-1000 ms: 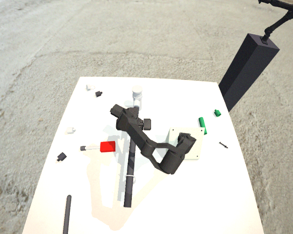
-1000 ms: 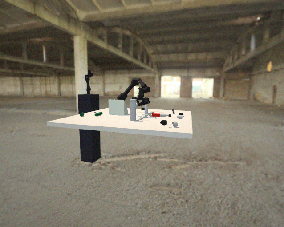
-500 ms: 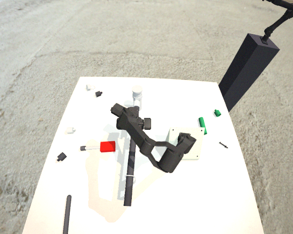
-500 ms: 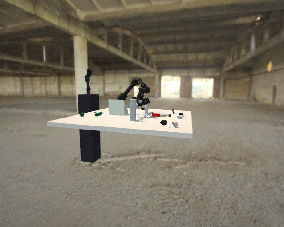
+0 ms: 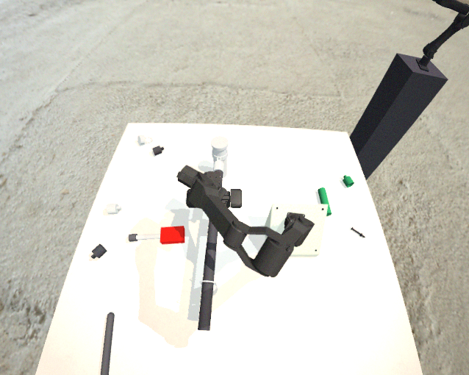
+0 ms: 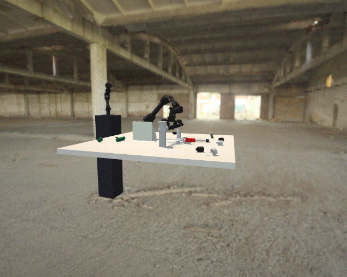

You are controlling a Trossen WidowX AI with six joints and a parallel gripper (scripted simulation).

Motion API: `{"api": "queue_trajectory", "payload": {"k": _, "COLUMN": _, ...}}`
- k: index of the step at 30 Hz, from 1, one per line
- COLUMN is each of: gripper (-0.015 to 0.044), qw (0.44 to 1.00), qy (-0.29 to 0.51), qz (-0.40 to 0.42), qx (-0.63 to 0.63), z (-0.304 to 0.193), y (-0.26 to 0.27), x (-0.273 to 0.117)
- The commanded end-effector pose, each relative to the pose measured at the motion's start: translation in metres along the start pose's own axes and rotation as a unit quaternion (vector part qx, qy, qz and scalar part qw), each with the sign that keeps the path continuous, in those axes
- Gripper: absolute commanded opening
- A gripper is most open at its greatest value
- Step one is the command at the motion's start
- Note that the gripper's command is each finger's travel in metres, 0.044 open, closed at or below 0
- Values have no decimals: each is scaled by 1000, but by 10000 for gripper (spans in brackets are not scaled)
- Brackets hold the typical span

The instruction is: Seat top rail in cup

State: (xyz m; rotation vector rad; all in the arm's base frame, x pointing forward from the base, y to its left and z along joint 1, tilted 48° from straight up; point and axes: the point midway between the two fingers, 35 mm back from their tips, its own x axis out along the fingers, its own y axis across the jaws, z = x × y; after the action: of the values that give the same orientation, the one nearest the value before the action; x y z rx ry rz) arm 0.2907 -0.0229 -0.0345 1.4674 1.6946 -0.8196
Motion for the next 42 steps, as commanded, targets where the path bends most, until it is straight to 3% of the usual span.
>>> {"api": "queue_trajectory", "payload": {"k": 1, "gripper": 0, "qw": 1000, "qy": -10, "qz": 3, "qx": -1, "z": 7, "y": 0, "x": -3}}
{"api": "queue_trajectory", "payload": {"k": 42, "gripper": 0, "qw": 1000, "qy": -4, "qz": 0, "qx": -2, "z": 3, "y": 1, "x": -2}}
